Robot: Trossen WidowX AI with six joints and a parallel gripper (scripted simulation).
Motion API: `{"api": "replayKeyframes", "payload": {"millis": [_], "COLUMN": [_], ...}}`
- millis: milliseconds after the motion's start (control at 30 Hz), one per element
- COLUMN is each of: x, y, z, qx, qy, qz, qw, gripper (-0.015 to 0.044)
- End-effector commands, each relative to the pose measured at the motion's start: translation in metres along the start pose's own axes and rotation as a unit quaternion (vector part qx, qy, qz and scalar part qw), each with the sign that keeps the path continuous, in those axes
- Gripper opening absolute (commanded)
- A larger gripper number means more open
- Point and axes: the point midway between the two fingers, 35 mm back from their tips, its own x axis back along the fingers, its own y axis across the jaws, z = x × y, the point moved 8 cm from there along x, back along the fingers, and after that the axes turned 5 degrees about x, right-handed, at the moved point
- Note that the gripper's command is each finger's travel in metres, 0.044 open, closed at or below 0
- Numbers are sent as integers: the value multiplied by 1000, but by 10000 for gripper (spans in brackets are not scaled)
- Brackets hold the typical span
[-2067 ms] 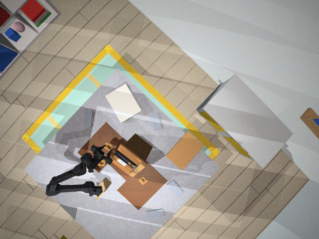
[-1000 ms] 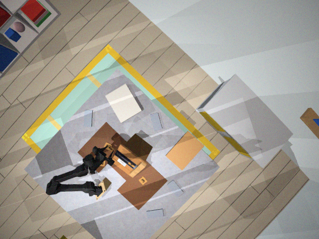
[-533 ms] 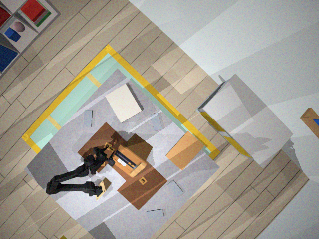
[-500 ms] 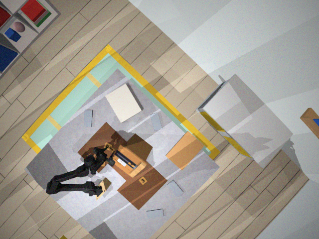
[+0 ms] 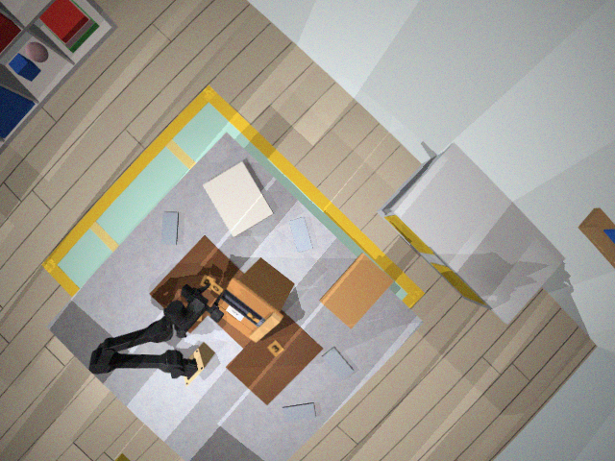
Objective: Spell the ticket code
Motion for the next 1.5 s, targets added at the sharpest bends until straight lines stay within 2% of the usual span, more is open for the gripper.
{"api": "replayKeyframes", "payload": {"millis": [0,1467], "x": [0,-1], "y": [-2,-24], "z": [1,3], "qx": [1,2], "qy": [2,2], "qz": [-2,-2], "qw": [1000,1000], "gripper": [0,0]}}
